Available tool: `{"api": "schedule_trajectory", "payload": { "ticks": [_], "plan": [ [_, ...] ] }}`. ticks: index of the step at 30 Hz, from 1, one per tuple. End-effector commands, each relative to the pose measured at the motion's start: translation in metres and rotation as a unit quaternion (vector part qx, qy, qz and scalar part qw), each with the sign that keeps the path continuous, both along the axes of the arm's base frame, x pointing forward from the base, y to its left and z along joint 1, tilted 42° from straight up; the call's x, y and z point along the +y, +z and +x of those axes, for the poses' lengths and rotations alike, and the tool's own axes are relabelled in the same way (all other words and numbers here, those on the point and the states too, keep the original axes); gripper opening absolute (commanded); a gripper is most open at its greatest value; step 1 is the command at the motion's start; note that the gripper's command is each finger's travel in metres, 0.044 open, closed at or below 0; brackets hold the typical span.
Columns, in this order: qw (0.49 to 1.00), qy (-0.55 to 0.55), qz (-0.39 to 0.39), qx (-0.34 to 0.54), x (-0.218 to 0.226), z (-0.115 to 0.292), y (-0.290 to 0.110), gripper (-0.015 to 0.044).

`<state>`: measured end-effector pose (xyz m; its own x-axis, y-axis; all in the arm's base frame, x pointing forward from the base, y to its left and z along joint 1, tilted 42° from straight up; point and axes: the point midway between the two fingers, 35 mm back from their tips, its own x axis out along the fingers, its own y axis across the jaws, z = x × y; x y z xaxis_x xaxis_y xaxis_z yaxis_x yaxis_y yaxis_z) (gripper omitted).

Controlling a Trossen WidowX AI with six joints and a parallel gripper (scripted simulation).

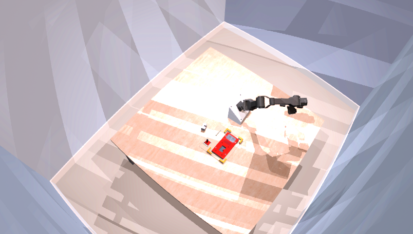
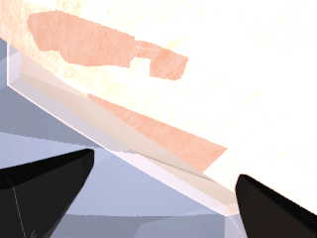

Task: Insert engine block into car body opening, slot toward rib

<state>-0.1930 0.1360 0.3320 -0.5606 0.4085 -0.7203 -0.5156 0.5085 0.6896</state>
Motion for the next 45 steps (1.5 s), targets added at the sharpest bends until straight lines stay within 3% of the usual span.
{"api": "schedule_trajectory", "payload": {
  "ticks": [1,8,17,34,45],
  "plan": [
    [1.0,0.0,0.0,0.0,0.0,0.0,0.0,0.0426],
    [0.999,-0.046,0.002,-0.026,0.032,0.012,-0.01,0.044],
    [0.986,-0.146,-0.009,-0.081,0.099,0.059,-0.036,0.044],
    [0.947,-0.291,-0.048,-0.124,0.175,0.183,-0.081,0.044],
    [0.909,-0.379,-0.12,-0.13,0.181,0.298,-0.129,0.044]
  ]
}}
